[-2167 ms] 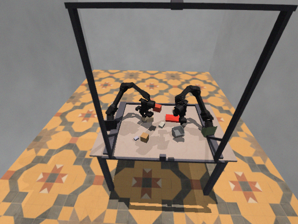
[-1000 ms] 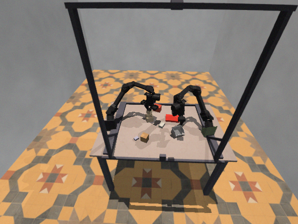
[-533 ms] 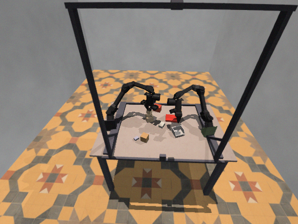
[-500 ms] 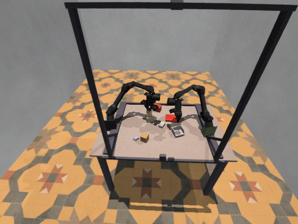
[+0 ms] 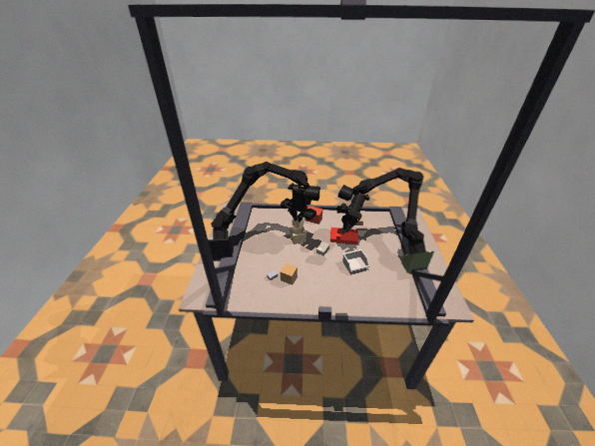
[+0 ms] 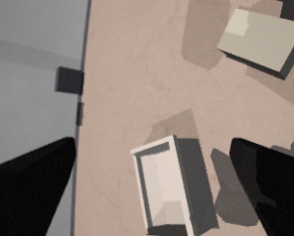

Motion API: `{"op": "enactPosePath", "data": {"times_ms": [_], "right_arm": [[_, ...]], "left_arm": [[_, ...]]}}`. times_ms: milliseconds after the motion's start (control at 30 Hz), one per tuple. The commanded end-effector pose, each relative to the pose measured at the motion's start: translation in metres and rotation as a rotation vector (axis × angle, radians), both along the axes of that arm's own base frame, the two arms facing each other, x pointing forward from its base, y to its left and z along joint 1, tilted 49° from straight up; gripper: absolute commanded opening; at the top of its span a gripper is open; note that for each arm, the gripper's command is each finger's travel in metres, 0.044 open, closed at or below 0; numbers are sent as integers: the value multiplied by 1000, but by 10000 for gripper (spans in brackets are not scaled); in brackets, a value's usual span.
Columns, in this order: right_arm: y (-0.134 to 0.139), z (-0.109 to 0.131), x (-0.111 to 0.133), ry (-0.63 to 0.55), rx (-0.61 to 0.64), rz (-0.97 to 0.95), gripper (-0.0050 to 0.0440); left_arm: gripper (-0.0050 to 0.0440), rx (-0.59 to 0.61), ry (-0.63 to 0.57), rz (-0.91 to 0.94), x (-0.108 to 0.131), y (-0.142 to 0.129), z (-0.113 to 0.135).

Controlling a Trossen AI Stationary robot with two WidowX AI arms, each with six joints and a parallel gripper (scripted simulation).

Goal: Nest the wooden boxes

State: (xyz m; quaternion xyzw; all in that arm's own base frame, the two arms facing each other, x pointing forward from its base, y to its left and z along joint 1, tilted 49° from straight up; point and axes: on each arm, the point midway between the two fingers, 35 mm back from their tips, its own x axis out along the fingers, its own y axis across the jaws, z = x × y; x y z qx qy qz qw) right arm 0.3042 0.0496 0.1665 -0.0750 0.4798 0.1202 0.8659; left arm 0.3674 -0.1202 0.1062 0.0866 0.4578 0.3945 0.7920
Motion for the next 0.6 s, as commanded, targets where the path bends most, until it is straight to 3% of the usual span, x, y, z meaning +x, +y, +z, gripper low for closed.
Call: {"op": "enactPosePath", "data": {"times_ms": [0, 333, 400, 567], "right_arm": [[-15, 28, 5, -187, 44, 107, 400], [-51, 91, -3, -620, -110, 315, 400], [-51, 91, -3, -620, -110, 315, 400], [-64, 122, -17, -826, -279, 418, 400]], "left_arm": [[178, -11, -15, -5, 2, -3, 6], [178, -11, -15, -5, 2, -3, 6], [178, -11, -15, -5, 2, -3, 6], [178, -11, -15, -5, 2, -3, 6]]}}
